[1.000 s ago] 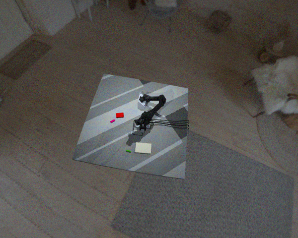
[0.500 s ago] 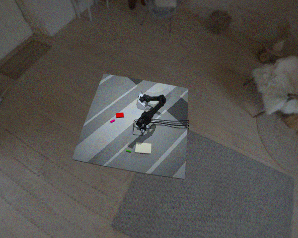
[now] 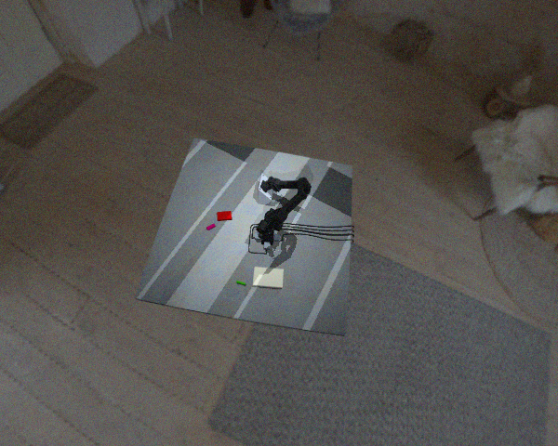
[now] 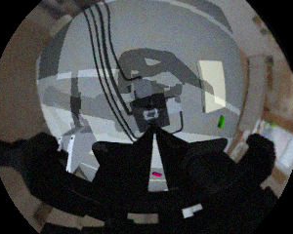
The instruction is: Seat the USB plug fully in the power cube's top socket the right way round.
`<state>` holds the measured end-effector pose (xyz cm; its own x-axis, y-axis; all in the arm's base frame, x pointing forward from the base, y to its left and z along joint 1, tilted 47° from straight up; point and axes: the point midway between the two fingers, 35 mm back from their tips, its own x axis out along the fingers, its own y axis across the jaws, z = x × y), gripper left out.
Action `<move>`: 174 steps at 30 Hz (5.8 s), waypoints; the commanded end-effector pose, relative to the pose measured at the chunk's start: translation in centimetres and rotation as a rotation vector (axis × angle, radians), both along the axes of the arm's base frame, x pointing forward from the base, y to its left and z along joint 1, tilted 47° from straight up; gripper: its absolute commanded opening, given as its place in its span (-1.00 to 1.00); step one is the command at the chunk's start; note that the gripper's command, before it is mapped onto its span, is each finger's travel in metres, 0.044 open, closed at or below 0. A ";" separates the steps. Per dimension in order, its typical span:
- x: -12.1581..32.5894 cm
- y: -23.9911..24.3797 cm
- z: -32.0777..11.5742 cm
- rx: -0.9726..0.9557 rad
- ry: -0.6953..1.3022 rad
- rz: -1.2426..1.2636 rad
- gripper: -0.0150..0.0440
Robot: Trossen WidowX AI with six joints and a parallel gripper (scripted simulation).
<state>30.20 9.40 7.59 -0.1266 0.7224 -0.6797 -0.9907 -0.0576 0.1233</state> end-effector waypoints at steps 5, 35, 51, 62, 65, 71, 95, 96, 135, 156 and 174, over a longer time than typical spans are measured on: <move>0.0 0.0 0.0 0.026 -0.151 0.143 -0.49; 0.0 0.2 0.0 0.044 -0.195 0.185 -0.49; -0.1 0.4 -0.1 0.055 -0.197 0.188 -0.49; -0.1 0.5 -0.1 0.063 -0.199 0.190 -0.49; -0.1 0.6 -0.1 0.065 -0.199 0.191 -0.49; -0.1 0.6 -0.2 0.069 -0.200 0.192 -0.49; -0.2 0.9 -0.2 0.086 -0.203 0.197 -0.49; -0.2 0.9 -0.2 0.087 -0.204 0.197 -0.49; -0.3 1.5 -0.4 0.114 -0.209 0.205 -0.49; -0.3 1.6 -0.5 0.114 -0.209 0.205 -0.49; -0.3 1.8 -0.7 0.114 -0.209 0.205 -0.49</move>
<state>29.83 11.11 6.90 -0.1456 0.7658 -0.6263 -0.9587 -0.2656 -0.1019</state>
